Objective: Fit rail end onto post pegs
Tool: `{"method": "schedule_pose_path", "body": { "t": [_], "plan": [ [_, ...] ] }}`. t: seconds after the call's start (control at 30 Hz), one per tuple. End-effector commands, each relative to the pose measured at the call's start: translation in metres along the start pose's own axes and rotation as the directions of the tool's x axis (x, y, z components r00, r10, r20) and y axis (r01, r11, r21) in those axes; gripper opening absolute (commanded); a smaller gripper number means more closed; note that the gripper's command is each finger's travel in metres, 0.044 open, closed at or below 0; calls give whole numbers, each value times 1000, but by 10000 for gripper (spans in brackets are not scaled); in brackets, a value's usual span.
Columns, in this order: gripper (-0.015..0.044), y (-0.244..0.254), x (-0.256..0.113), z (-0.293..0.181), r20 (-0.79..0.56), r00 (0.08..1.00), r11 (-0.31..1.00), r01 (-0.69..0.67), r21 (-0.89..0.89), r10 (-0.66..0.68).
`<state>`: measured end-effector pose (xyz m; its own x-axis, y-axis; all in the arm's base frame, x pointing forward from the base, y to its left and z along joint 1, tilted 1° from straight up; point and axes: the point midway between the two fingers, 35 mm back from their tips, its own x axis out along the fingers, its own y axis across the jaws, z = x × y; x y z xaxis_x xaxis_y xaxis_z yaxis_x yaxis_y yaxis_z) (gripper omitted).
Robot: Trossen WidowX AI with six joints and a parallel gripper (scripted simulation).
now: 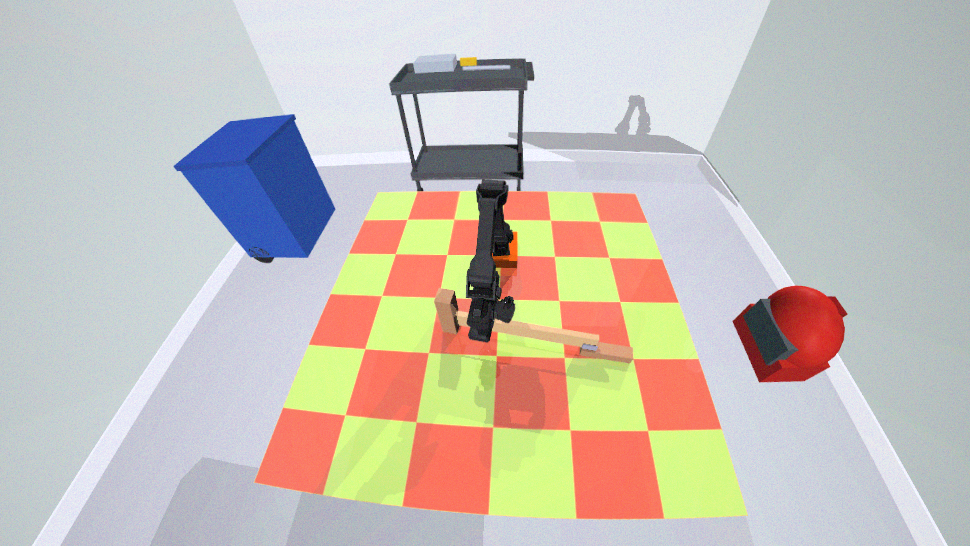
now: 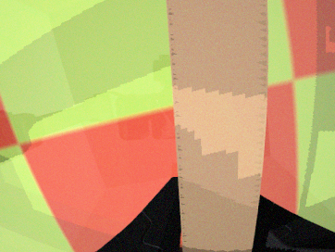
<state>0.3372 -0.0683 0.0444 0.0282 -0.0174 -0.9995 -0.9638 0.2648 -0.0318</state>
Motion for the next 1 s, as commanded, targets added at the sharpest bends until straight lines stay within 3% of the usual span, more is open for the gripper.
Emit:
{"method": "schedule_pose_path", "body": {
  "t": [0.0,0.4,0.57,0.7,0.97],
  "plan": [
    [131,0,0,0,0,1000,1000,0,0,0],
    [440,0,0,0,0,1000,1000,0,0,0],
    [440,0,-2,2,0,1000,1000,0,0,0],
    [440,0,-28,29,-1,1000,1000,5,0,-5],
    [440,0,-30,30,-1,1000,1000,6,0,-6]
  ]
}}
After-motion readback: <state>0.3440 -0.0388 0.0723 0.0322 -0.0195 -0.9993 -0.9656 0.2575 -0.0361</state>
